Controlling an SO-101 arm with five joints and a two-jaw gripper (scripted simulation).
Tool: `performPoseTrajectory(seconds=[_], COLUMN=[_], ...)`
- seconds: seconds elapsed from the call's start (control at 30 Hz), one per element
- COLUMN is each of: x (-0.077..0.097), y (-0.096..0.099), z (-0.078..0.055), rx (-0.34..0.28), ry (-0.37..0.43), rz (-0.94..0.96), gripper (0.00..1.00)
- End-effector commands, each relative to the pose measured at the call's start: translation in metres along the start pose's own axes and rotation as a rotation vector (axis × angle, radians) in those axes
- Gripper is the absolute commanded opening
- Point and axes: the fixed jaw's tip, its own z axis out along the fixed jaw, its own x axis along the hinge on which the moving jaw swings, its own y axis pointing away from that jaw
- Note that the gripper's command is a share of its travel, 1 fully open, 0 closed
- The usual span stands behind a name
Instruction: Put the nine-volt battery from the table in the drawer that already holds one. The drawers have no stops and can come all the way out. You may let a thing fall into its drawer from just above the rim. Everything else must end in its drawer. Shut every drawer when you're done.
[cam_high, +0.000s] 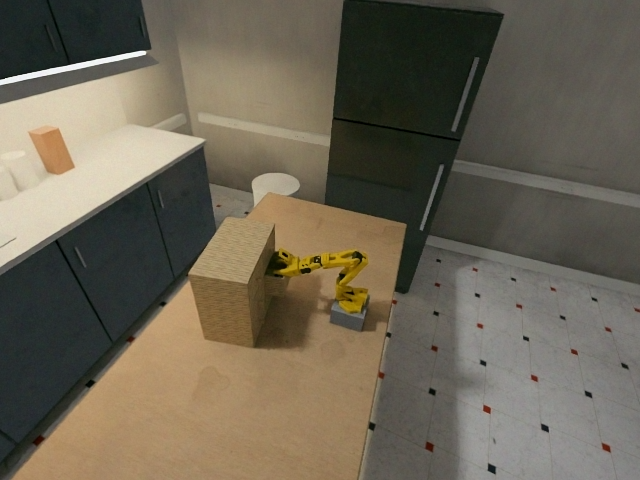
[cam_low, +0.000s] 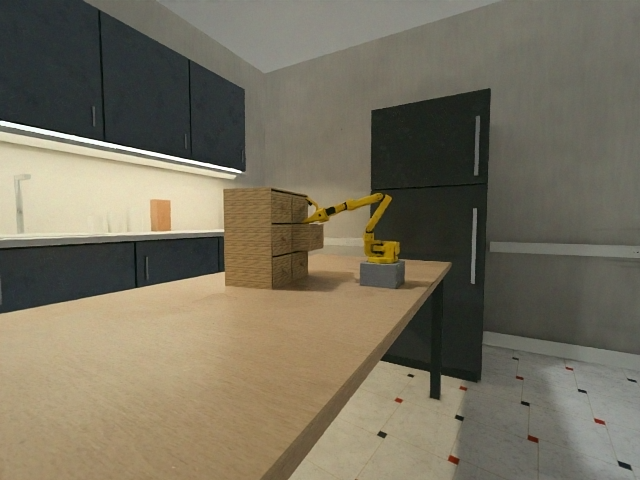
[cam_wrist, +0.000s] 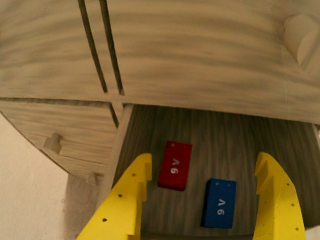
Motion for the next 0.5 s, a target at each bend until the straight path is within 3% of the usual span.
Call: performPoseTrajectory(seconds=[0.0,0.2,0.47], x=[-0.013,-0.027,-0.027], y=[0.000,0.001,0.001], z=[-0.004,-0.011,-0.011], rx=[-0.001,-0.001,-0.001], ry=[-0.012,-0.012,-0.012], rz=[-0.012,-0.019,-0.020], gripper=[0.34,0.34,0.34])
